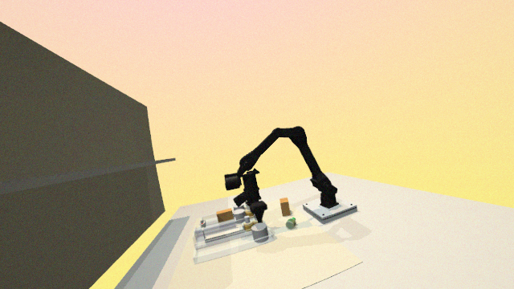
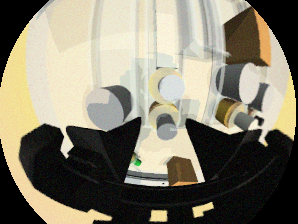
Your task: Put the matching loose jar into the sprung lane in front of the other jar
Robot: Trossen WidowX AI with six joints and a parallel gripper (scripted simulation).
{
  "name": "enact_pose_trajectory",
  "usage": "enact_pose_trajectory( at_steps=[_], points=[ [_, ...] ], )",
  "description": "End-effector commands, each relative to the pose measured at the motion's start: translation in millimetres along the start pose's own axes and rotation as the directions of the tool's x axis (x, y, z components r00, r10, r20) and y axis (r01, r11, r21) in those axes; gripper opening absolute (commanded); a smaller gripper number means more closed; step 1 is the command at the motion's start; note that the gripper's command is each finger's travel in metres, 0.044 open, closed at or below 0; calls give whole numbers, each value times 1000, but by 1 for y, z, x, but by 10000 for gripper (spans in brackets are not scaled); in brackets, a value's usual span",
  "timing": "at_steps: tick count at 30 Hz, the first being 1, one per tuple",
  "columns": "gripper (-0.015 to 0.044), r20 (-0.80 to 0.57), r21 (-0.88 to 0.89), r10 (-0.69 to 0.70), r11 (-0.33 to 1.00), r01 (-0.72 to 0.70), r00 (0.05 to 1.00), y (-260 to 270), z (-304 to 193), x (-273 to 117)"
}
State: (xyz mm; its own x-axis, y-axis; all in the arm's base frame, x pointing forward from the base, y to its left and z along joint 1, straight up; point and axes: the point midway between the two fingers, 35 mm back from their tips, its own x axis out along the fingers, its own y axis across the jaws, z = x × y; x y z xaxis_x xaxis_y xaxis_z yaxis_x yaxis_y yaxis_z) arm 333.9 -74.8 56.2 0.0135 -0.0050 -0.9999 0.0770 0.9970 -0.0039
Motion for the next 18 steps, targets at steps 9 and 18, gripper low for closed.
enact_pose_trajectory(
  at_steps=[9, 18],
  points=[
    [303, 11, 1, -1, 1000, 1, 1000, -1, -10, -10],
    [303, 9, 1, -1, 1000, 1, 1000, -1, -41, -11]
  ],
)
